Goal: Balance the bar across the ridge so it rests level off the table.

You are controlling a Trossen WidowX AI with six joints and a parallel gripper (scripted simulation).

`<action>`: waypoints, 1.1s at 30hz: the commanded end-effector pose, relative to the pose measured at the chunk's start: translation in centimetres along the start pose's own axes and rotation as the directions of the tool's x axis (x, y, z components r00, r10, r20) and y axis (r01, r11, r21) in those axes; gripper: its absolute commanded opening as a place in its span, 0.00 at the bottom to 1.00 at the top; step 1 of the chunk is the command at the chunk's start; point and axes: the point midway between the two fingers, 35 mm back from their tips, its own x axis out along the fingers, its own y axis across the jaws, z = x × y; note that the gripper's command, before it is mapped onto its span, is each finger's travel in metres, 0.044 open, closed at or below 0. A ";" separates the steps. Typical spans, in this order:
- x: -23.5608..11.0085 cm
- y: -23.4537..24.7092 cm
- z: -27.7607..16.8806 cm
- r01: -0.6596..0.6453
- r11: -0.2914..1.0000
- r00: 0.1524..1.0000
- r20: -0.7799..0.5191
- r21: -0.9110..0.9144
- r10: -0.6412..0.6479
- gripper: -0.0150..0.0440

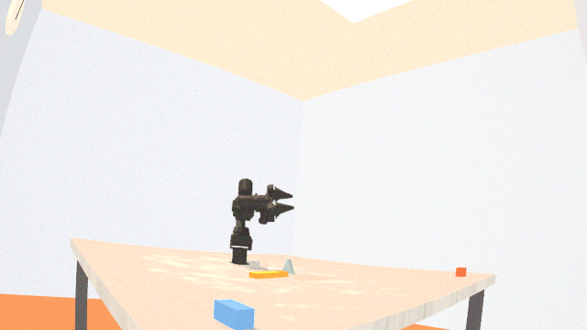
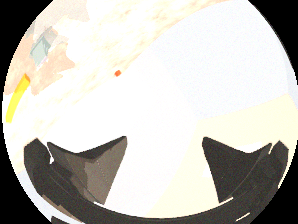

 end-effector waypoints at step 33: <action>2.1 9.6 -8.4 0.110 0.024 0.930 -0.112 0.994 0.351 0.79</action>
